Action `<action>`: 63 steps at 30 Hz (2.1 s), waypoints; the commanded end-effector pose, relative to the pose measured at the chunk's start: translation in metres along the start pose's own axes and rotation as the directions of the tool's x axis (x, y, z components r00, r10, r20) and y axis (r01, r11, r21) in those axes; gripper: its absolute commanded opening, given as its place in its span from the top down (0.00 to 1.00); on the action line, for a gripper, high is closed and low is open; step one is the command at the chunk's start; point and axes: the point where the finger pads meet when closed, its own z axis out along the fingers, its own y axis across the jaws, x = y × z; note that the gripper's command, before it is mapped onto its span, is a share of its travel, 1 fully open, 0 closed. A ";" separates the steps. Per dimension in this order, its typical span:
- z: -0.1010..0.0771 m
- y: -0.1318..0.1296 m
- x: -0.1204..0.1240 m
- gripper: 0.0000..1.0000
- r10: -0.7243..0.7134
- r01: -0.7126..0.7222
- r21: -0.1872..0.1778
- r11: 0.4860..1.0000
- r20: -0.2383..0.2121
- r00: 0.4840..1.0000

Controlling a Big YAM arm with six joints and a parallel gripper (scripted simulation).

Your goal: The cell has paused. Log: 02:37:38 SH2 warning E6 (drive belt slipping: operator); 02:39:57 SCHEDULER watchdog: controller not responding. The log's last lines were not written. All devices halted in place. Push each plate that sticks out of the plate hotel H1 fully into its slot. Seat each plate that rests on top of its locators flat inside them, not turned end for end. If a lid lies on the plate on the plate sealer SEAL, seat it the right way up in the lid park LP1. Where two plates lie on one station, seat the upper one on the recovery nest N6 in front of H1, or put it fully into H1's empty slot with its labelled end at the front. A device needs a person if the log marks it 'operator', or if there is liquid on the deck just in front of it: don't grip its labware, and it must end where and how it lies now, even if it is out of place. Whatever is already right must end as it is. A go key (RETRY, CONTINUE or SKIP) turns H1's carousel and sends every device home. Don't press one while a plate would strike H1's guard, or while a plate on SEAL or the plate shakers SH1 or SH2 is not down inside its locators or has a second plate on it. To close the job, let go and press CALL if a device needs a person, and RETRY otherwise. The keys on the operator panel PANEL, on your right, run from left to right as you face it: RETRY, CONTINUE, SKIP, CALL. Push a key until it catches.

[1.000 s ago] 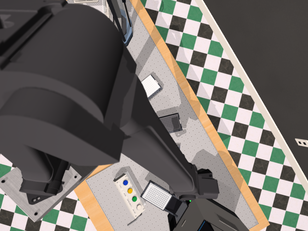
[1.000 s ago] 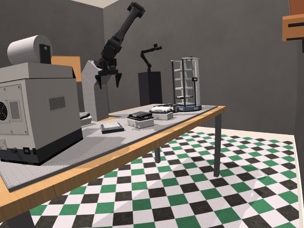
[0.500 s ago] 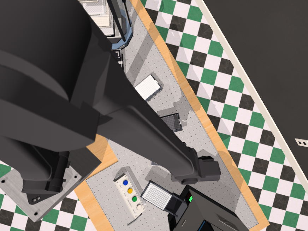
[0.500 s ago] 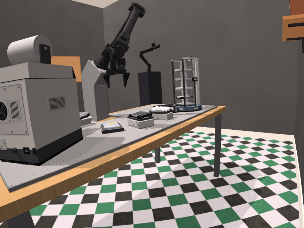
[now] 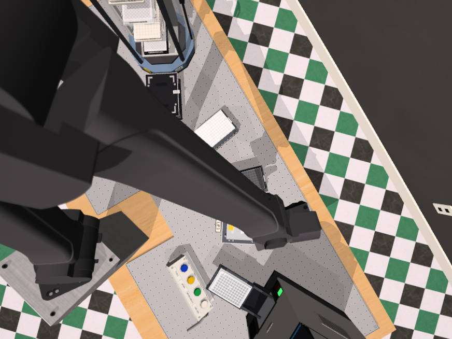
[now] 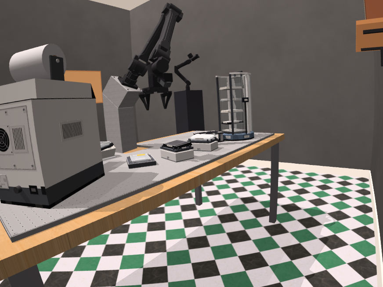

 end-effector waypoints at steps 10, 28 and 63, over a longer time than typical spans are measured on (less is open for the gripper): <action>-0.006 0.039 -0.012 0.00 -0.017 0.017 -0.005 1.000 0.006 1.000; -0.011 0.093 -0.036 0.00 -0.024 0.025 -0.007 1.000 0.029 0.999; 0.074 0.093 -0.030 0.00 0.105 -0.105 -0.010 0.994 0.009 0.994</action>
